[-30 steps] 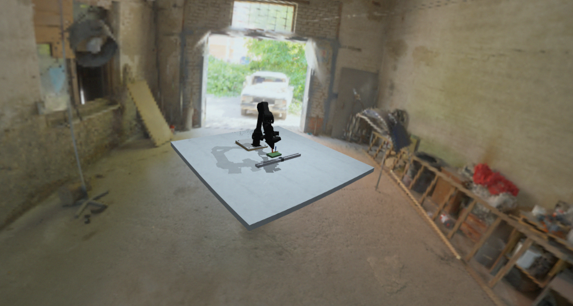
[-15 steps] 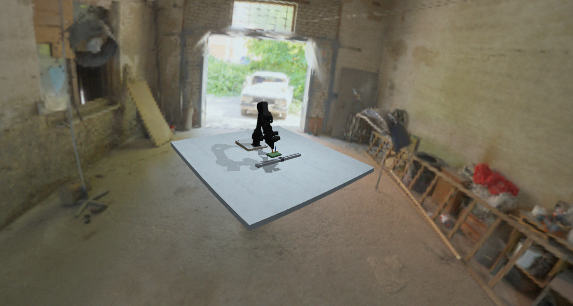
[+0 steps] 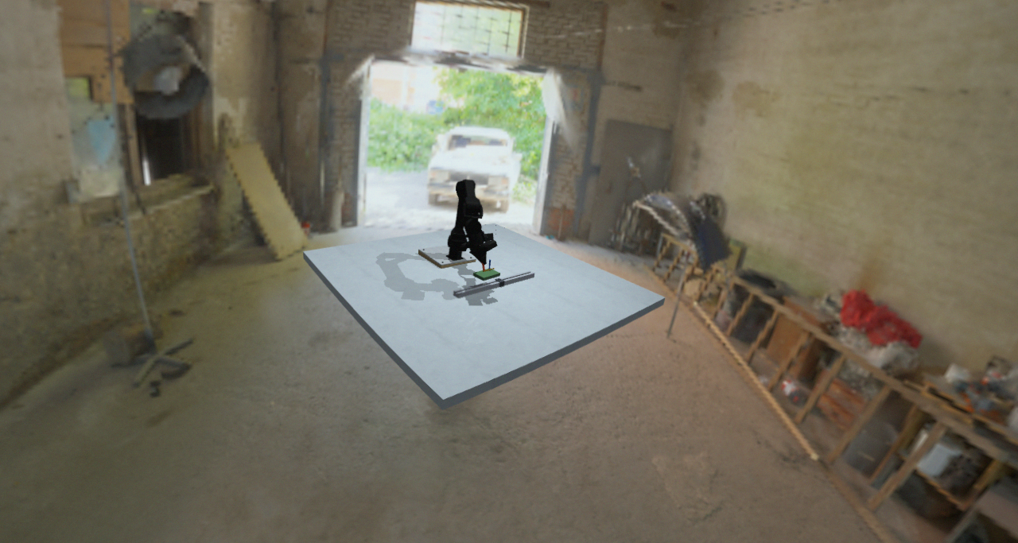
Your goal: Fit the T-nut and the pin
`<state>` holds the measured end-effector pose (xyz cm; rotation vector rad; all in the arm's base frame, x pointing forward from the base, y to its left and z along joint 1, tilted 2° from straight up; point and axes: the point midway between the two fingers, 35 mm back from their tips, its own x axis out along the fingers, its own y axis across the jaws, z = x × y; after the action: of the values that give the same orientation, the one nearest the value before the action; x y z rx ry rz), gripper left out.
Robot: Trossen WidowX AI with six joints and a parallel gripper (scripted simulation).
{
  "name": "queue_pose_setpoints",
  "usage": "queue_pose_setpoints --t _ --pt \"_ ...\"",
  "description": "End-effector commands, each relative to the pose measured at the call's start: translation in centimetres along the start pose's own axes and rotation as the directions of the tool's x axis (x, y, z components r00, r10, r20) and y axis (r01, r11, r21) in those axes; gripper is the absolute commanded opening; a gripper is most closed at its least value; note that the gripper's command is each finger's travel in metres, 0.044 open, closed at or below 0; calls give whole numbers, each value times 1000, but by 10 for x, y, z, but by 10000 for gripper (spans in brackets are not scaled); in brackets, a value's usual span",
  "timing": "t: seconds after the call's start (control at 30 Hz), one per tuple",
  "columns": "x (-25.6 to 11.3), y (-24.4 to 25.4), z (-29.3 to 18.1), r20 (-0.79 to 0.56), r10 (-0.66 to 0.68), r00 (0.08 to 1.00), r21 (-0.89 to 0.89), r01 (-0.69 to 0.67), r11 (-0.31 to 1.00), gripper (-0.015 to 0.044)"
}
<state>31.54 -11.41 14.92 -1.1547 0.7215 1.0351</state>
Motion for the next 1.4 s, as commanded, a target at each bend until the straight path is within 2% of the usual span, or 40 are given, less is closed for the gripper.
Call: queue_pose_setpoints --t 0.0,1.37 --pt "1 3 1 5 -11 1000 -5 11 1000 -150" --pt "1 11 0 10 -144 990 -44 144 989 -150"
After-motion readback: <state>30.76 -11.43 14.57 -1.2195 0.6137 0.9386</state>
